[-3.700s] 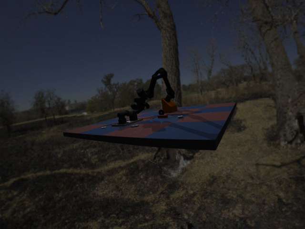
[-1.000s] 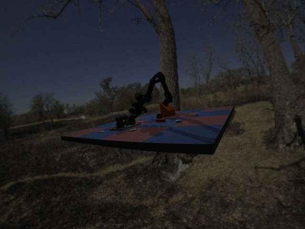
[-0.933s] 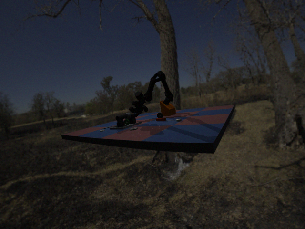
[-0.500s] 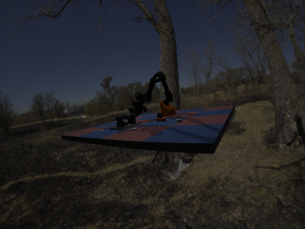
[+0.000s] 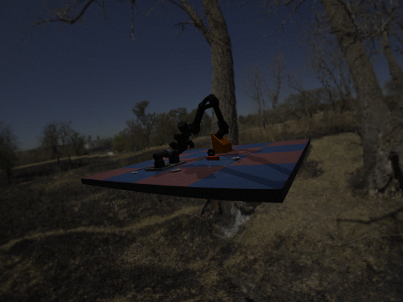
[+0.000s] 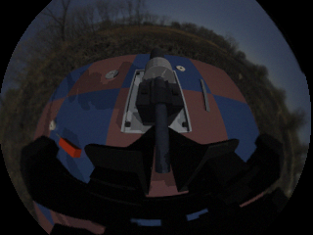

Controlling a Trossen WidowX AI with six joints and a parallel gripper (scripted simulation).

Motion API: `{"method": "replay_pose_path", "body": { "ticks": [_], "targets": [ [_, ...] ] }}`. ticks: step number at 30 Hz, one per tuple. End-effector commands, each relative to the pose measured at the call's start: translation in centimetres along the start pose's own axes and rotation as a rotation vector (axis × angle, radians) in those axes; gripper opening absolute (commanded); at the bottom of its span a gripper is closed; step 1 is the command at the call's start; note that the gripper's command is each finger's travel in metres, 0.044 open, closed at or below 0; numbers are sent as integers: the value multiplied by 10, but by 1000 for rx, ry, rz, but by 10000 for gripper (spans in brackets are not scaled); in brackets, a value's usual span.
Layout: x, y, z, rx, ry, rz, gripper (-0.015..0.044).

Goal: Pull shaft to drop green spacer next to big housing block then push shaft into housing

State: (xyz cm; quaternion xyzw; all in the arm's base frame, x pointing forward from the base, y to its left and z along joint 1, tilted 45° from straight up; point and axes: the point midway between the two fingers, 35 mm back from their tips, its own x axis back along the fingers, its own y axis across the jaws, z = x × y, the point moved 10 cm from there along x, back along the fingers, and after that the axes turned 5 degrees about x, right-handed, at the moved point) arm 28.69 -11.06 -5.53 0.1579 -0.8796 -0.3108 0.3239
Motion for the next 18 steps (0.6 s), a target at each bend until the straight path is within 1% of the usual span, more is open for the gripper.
{"method": "replay_pose_path", "body": {
  "ticks": [1, 18],
  "targets": [
    [-2, 0, -2, -2, -1, -2, 0],
    [-6, 0, -6, -2, -2, -3, 0]
  ]
}}
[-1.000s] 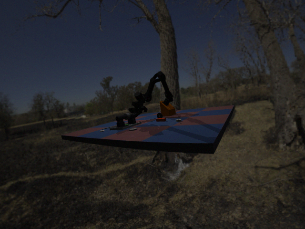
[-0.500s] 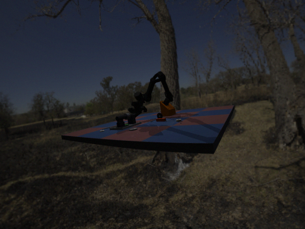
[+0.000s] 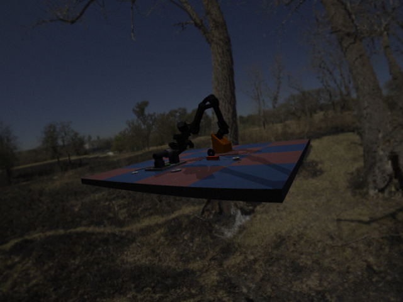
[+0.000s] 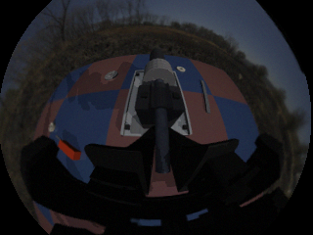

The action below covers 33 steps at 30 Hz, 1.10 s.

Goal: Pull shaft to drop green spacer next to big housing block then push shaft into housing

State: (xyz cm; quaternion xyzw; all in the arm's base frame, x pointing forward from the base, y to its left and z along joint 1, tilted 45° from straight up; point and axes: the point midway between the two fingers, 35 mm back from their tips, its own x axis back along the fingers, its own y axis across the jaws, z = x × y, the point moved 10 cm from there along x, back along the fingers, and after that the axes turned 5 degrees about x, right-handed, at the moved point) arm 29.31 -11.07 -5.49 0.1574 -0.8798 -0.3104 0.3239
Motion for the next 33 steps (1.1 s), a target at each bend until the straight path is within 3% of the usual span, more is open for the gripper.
{"method": "replay_pose_path", "body": {
  "ticks": [1, 33],
  "targets": [
    [-1, 0, -2, -2, -1, -4, 0],
    [-9, 0, -9, -2, -2, -4, 0]
  ]
}}
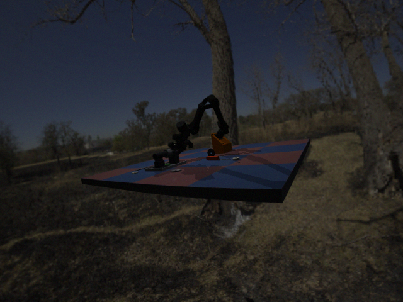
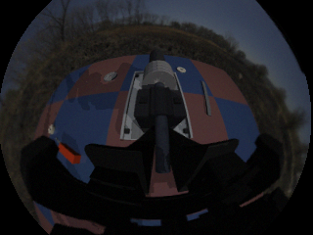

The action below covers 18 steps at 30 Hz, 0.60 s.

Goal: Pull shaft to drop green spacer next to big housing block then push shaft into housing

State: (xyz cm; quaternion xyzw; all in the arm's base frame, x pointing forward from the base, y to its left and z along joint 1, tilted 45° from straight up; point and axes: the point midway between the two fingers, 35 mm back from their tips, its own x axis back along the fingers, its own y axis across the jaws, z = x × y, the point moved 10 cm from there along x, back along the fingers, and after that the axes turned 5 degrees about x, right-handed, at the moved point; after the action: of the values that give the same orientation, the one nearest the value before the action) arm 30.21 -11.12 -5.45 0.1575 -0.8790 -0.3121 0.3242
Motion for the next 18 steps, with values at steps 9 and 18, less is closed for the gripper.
{"method": "replay_pose_path", "body": {
  "ticks": [9, 18],
  "targets": [
    [0, 0, 0, -2, 0, -1, 105],
    [2, 0, 0, -1, 1, 0, 341]
  ]
}}
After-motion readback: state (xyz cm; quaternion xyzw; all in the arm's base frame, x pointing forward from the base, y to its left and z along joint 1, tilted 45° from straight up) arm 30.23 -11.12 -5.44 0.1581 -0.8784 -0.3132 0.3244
